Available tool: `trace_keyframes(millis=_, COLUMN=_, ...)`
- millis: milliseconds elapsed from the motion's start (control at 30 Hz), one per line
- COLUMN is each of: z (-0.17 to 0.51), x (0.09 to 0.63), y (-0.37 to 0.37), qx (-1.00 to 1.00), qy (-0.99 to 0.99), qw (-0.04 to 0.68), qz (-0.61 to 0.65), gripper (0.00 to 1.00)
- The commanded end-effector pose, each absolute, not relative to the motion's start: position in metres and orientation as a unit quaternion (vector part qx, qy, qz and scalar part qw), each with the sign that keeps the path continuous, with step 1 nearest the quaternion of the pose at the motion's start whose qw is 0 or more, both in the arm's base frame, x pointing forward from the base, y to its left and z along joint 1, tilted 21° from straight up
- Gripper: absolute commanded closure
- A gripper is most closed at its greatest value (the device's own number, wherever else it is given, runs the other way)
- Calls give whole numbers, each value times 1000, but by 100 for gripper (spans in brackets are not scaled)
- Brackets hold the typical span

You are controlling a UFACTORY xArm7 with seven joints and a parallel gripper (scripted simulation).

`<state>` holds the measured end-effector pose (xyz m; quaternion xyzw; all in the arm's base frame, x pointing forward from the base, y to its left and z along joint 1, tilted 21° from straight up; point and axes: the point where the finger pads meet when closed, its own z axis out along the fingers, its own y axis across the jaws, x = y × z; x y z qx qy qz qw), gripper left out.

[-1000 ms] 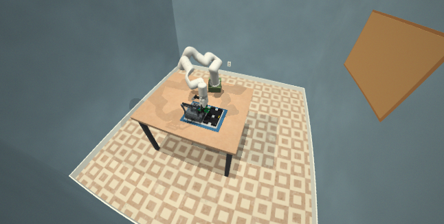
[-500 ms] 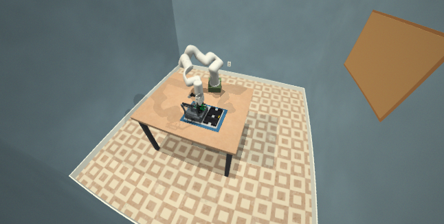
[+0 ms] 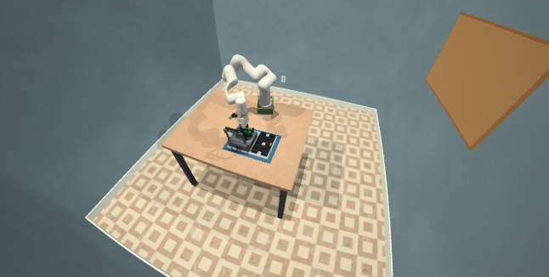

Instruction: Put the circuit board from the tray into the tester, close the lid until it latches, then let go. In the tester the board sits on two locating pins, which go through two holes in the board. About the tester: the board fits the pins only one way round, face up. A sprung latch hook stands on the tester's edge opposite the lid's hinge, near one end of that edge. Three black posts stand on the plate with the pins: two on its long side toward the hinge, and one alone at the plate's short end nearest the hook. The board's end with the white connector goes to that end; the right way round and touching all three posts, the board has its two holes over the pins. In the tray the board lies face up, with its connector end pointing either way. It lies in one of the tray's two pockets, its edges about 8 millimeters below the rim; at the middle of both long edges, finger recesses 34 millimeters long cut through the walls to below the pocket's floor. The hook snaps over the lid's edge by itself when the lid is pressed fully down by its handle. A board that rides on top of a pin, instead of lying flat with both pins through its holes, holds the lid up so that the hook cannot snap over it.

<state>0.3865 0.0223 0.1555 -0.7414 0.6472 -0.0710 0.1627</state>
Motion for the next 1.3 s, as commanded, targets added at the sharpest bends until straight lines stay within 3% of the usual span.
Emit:
trace_keyframes(millis=0, z=156, x=386, y=14, qx=-741, qy=647, qw=164, qz=-72, gripper=21)
trace_keyframes(millis=1267, z=155, x=386, y=9, qx=-741, qy=647, qw=164, qz=-72, gripper=21)
